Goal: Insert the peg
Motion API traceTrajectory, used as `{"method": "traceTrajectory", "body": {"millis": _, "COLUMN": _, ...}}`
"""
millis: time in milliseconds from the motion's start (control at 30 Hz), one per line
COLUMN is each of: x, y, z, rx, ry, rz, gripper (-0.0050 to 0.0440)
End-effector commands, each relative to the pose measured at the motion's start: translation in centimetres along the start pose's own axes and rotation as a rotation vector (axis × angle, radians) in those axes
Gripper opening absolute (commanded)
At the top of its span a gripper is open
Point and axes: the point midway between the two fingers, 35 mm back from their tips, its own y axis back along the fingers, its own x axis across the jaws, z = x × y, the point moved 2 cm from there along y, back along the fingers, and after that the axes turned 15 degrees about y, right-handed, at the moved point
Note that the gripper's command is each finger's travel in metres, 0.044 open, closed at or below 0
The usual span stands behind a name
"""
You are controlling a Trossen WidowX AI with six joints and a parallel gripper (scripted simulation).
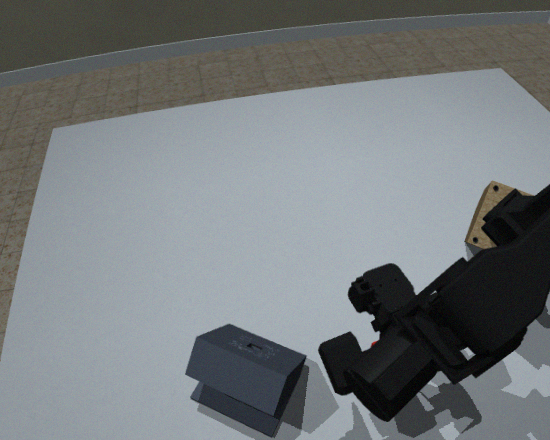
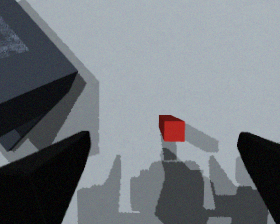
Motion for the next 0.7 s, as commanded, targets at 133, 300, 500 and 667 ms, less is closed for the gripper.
{"method": "traceTrajectory", "body": {"millis": 133, "x": 0.0, "y": -1.1, "z": 0.0, "rx": 0.003, "ry": 0.001, "rz": -0.002, "gripper": 0.044}}
{"method": "traceTrajectory", "body": {"millis": 300, "x": -0.1, "y": -1.9, "z": 0.0, "rx": 0.003, "ry": 0.001, "rz": -0.002, "gripper": 0.044}}
{"method": "traceTrajectory", "body": {"millis": 500, "x": -0.1, "y": -2.9, "z": 0.0, "rx": 0.003, "ry": 0.001, "rz": -0.002, "gripper": 0.044}}
{"method": "traceTrajectory", "body": {"millis": 667, "x": -0.2, "y": -3.4, "z": 0.0, "rx": 0.003, "ry": 0.001, "rz": -0.002, "gripper": 0.044}}
